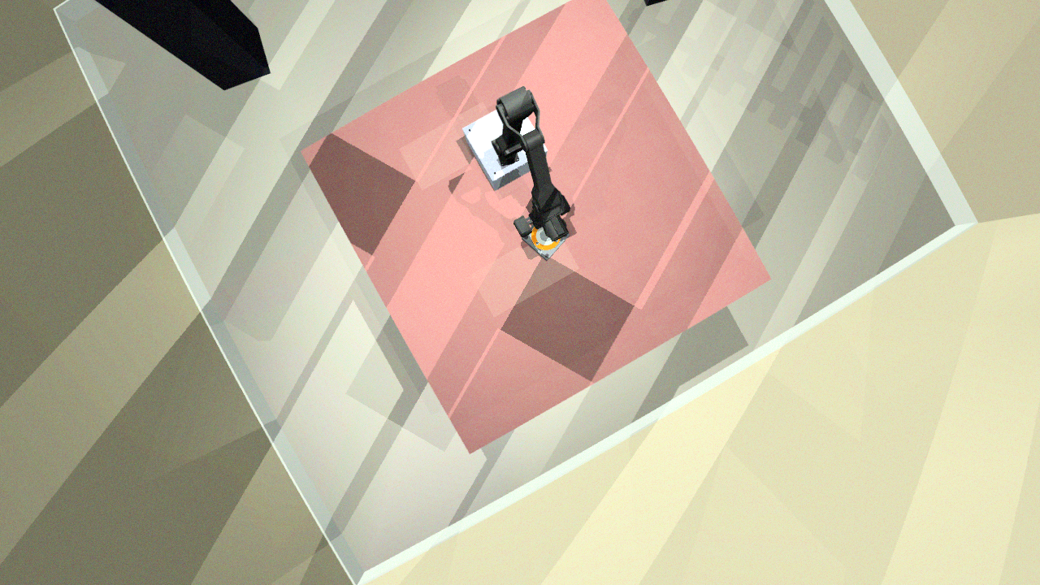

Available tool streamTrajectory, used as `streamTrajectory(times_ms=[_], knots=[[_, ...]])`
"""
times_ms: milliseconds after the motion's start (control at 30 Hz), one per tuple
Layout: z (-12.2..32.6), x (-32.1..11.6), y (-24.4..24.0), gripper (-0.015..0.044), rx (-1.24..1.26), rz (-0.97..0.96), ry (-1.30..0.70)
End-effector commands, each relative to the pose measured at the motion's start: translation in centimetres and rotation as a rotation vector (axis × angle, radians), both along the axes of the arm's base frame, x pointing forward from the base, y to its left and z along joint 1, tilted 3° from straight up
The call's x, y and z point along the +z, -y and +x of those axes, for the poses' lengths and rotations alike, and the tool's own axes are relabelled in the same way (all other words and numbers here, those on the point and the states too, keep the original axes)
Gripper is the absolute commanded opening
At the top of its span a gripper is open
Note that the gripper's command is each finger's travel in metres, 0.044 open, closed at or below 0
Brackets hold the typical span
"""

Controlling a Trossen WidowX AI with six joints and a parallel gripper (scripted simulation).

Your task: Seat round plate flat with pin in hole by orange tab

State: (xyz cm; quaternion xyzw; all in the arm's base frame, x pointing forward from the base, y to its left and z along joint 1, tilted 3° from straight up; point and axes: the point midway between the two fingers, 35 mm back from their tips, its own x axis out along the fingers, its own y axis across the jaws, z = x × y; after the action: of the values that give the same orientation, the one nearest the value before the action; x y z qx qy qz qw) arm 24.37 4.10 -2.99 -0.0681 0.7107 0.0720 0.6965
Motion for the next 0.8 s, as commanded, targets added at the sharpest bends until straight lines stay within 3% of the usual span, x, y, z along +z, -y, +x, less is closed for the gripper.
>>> streamTrajectory(times_ms=[0,767], knots=[[0.0,0.0,-0.7,0.0,-0.001,0.007,-0.002],[1.0,0.5,-3.3,0.0,-0.001,0.01,-0.001]])
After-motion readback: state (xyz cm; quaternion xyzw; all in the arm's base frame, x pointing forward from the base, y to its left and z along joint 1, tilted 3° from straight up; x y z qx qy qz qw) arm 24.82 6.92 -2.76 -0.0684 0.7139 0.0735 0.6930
